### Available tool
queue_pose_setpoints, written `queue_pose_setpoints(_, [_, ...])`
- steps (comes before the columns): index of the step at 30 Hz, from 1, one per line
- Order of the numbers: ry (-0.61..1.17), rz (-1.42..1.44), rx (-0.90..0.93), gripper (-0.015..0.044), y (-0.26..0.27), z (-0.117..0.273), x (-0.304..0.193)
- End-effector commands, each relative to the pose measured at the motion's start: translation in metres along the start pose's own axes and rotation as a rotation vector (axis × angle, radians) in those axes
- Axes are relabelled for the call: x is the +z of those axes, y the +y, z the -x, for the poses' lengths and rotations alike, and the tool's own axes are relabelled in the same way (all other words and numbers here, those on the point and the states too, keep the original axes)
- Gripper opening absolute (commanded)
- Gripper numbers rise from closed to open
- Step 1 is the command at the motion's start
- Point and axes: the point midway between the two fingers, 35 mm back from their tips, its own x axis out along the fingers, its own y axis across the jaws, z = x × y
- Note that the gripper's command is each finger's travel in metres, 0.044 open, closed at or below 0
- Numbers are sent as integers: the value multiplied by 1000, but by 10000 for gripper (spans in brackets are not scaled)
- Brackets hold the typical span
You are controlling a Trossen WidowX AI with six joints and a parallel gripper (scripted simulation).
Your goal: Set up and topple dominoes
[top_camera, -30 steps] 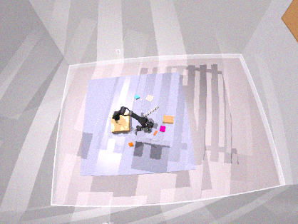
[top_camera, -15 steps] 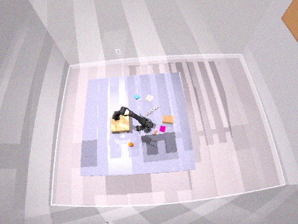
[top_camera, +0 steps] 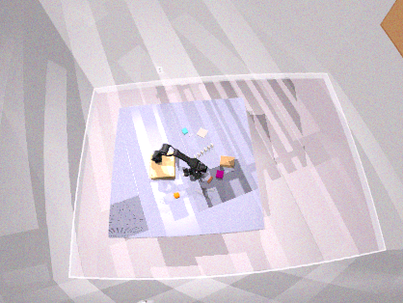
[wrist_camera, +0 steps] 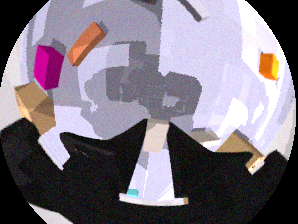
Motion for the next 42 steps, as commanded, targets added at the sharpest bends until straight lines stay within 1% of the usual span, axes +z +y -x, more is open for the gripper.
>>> queue_pose_setpoints(1, [-12, -2, 23, 107, 7, 45, 1])
queue_pose_setpoints(9, [-11, -2, 24, 107, 12, 136, -1])
queue_pose_setpoints(11, [-11, -2, 24, 107, 12, 143, -1])
queue_pose_setpoints(15, [-11, 14, 24, 107, 13, 143, -1])
queue_pose_setpoints(17, [-13, 143, 24, 107, 18, 144, 0])
queue_pose_setpoints(32, [-32, 1653, 13, 107, 80, 147, 1])
queue_pose_setpoints(36, [-36, 1872, 10, 107, 89, 147, 0])
queue_pose_setpoints(42, [-36, 1898, 10, 107, 89, 147, -1])
